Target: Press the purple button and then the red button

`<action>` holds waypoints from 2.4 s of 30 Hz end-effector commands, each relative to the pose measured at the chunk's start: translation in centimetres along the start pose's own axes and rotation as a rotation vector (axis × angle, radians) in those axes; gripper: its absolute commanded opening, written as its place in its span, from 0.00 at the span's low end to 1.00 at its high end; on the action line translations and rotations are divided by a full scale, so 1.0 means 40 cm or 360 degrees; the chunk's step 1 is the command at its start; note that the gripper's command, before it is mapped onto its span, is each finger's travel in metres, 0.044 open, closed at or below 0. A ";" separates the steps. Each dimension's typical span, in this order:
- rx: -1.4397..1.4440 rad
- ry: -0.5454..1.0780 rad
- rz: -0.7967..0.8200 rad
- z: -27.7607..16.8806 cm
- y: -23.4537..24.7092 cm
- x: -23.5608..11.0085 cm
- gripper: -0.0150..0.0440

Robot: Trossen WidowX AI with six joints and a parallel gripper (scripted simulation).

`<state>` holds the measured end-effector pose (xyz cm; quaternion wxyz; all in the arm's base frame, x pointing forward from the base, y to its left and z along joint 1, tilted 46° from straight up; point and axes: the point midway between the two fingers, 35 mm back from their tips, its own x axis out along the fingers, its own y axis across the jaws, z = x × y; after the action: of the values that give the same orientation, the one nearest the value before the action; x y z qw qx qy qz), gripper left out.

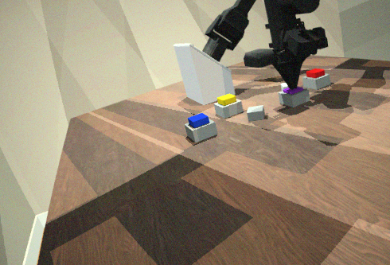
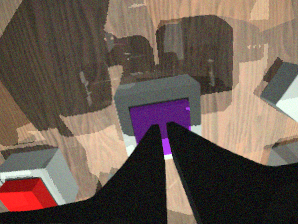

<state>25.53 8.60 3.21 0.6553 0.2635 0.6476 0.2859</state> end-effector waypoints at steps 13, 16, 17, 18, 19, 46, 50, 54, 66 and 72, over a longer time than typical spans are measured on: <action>0.0009 0.0006 0.0003 -0.002 -0.001 -0.076 0.29; 0.0010 0.0006 0.0004 -0.003 -0.001 -0.083 0.29; 0.0010 0.0006 0.0003 -0.002 -0.001 -0.089 0.29; 0.0011 0.0005 0.0001 0.000 -0.002 -0.108 0.29; 0.0011 0.0004 -0.0002 0.002 -0.004 -0.139 0.29; 0.0011 0.0007 0.0011 -0.106 0.272 -0.085 0.29; 0.0011 0.0007 0.0011 -0.105 0.271 -0.079 0.29; 0.0010 0.0007 0.0010 -0.104 0.271 -0.063 0.29; 0.0010 0.0007 0.0012 -0.105 0.272 -0.014 0.29; 0.0011 0.0007 0.0014 -0.106 0.273 0.000 0.29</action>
<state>21.04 15.99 11.22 0.6534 0.2675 0.6464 0.2893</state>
